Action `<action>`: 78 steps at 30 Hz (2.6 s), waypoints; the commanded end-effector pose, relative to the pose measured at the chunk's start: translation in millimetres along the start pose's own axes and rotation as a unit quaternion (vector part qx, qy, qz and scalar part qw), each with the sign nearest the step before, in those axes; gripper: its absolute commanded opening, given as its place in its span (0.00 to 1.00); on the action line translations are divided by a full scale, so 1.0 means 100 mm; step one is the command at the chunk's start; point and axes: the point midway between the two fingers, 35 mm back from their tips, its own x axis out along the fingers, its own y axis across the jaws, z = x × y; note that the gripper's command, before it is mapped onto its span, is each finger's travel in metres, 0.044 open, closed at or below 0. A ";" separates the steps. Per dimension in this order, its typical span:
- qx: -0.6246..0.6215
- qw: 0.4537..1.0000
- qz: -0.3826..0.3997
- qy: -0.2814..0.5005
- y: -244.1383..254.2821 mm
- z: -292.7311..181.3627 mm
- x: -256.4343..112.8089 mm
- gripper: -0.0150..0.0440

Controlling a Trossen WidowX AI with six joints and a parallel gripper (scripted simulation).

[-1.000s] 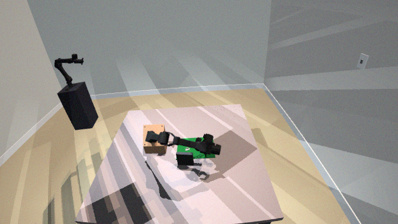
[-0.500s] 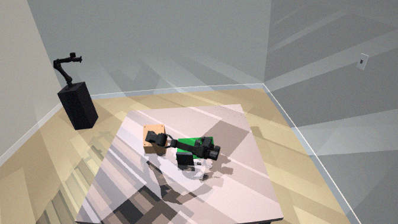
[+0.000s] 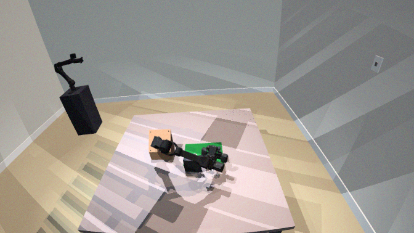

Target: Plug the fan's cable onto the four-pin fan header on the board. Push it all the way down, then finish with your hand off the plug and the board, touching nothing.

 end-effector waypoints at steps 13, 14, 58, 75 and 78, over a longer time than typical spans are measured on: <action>-0.006 1.000 -0.008 -0.013 -0.01 0.05 -0.05 0.25; -0.006 1.000 -0.008 -0.013 -0.01 0.05 -0.05 0.25; -0.011 1.000 -0.007 -0.014 -0.03 -0.16 -0.09 0.25; -0.011 1.000 -0.007 -0.014 -0.03 -0.29 -0.07 0.25; -0.011 1.000 -0.007 -0.014 -0.03 -0.32 -0.07 0.25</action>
